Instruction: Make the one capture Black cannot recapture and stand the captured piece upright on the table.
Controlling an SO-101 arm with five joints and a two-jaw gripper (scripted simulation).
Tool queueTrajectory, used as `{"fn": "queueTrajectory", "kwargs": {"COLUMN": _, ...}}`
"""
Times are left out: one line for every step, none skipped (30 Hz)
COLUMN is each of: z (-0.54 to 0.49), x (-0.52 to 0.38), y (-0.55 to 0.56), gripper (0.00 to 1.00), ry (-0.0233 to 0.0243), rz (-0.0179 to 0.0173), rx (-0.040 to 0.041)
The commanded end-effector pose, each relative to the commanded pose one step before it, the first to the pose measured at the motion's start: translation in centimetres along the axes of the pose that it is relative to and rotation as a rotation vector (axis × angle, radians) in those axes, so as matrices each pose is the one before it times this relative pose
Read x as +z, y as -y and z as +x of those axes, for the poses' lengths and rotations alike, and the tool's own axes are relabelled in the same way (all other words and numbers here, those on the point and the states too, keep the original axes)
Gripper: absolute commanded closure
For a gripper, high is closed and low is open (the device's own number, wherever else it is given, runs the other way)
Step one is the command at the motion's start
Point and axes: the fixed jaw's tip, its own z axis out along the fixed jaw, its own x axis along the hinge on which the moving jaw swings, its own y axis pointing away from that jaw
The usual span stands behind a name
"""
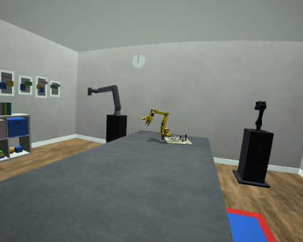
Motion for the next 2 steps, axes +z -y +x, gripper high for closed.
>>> {"fn": "queueTrajectory", "kwargs": {"z": 0.483, "x": 0.0521, "y": 0.175, "gripper": 0.60, "ry": -0.01875, "rz": 0.00123, "rx": 0.00139}}
{"fn": "queueTrajectory", "kwargs": {"z": 0.000, "x": 0.0000, "y": 0.000, "gripper": 0.60, "ry": 0.00000, "rz": 0.00000, "rx": 0.00000}}
